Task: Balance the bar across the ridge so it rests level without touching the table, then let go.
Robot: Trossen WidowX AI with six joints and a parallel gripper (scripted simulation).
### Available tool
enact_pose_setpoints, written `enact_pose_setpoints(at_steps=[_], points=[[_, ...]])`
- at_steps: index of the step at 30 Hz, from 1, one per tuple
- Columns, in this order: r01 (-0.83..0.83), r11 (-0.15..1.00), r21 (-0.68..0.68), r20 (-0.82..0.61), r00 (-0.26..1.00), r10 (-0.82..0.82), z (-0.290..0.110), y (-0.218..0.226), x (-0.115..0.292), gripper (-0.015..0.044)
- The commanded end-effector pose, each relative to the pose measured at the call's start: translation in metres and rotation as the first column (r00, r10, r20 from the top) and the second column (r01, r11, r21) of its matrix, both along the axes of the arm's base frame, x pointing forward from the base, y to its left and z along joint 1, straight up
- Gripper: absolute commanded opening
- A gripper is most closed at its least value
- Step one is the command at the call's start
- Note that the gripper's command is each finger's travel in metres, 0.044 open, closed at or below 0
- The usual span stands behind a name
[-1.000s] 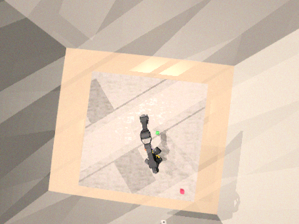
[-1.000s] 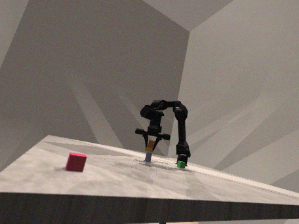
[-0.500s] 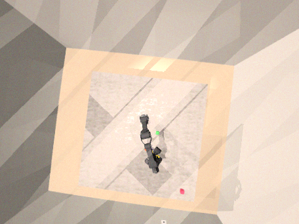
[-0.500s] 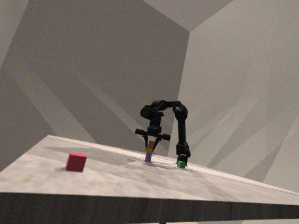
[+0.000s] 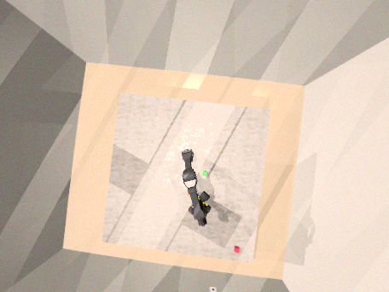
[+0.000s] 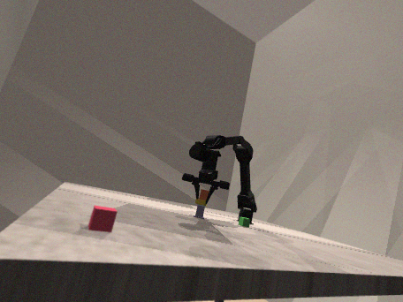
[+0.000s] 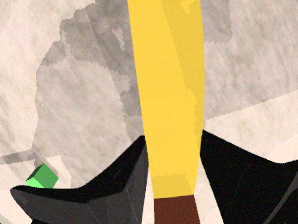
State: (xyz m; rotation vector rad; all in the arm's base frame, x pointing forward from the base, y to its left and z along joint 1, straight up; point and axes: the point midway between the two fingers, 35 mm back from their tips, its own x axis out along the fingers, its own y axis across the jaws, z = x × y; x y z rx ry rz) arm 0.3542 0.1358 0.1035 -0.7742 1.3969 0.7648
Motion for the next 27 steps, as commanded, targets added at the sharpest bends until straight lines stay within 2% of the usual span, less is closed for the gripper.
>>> enact_pose_setpoints(at_steps=[1,27], points=[[-0.004,1.000,0.003,0.003,1.000,0.004,-0.0004,0.0005,0.0004,0.0000],[-0.004,1.000,0.003,0.003,1.000,0.004,-0.0026,0.0005,0.0002,0.0000]])
